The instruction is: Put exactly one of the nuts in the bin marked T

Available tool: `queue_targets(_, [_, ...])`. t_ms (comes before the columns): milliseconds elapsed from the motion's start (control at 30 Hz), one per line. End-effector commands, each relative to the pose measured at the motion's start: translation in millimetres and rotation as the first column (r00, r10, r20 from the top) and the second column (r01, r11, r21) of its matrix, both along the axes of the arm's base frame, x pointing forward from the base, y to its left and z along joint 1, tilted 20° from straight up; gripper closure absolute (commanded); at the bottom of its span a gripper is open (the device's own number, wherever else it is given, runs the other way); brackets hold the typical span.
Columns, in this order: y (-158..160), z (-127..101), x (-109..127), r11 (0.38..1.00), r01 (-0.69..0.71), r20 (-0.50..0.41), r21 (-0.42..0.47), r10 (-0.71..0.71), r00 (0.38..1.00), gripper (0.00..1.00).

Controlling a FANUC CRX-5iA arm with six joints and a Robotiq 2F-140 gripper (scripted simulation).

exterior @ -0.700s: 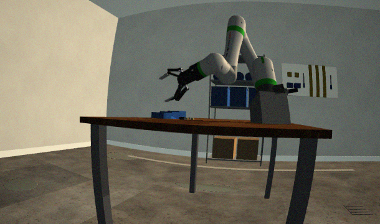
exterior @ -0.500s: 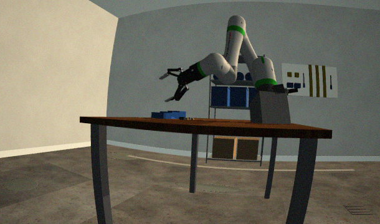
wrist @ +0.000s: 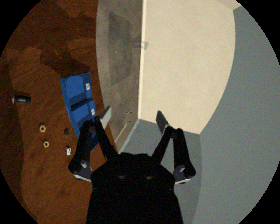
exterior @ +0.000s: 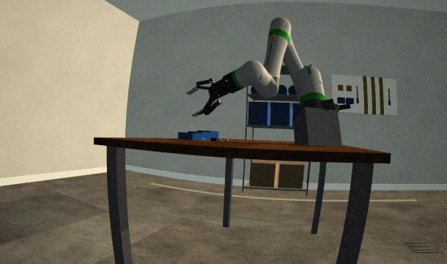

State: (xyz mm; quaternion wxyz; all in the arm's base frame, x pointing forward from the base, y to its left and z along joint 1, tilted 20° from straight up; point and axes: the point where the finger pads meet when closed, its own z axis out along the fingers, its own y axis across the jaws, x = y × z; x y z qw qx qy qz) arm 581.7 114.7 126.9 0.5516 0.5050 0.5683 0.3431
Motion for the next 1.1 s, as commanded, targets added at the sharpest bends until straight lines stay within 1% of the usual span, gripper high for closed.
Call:
queue_targets(0, [9, 30, -6, 1.000, 0.001, -0.002, -0.001, -0.001, 1.000, 0.95])
queue_targets(33, [11, 37, -7, 1.000, 0.001, -0.002, -0.001, -0.001, 1.000, 0.95])
queue_targets(133, [11, 37, -7, 1.000, 0.001, -0.002, -0.001, -0.001, 1.000, 0.95])
queue_targets(167, [10, 35, -15, 0.999, 0.036, -0.019, 0.031, -0.036, 0.999, 0.95])
queue_targets(200, [6, 40, -9, 0.998, 0.055, 0.026, 0.028, -0.056, 0.998, 0.95])
queue_targets(300, [-4, 51, 6, 0.998, 0.055, 0.026, 0.028, -0.056, 0.998, 0.95])
queue_targets(400, [-4, 51, 6, 0.998, 0.055, 0.026, 0.028, -0.056, 0.998, 0.95])
queue_targets(433, [-9, 56, 9, 0.994, 0.097, 0.042, 0.050, -0.099, 0.994, 0.95])
queue_targets(500, [-19, 67, 16, 0.992, 0.112, 0.047, 0.058, -0.114, 0.992, 0.95])
queue_targets(533, [-19, 67, 16, 0.992, 0.112, 0.047, 0.058, -0.114, 0.992, 0.95])
queue_targets(567, [-24, 73, 19, 0.985, 0.152, 0.059, 0.082, -0.157, 0.986, 0.95])
queue_targets(633, [-33, 83, 25, 0.982, 0.167, 0.063, 0.090, -0.173, 0.983, 0.95])
queue_targets(667, [-33, 83, 25, 0.982, 0.167, 0.063, 0.090, -0.173, 0.983, 0.95])
queue_targets(733, [-45, 94, 30, 0.967, 0.220, 0.073, 0.125, -0.230, 0.970, 0.95])
queue_targets(800, [-48, 97, 31, 0.967, 0.220, 0.073, 0.125, -0.230, 0.970, 0.95])
queue_targets(867, [-60, 108, 35, 0.949, 0.272, 0.079, 0.162, -0.287, 0.955, 0.95])
queue_targets(967, [-62, 110, 36, 0.949, 0.272, 0.079, 0.162, -0.287, 0.955, 0.95])
queue_targets(1000, [-68, 115, 37, 0.932, 0.308, 0.079, 0.191, -0.328, 0.941, 0.95])
queue_targets(1067, [-76, 121, 39, 0.926, 0.321, 0.079, 0.200, -0.342, 0.936, 0.95])
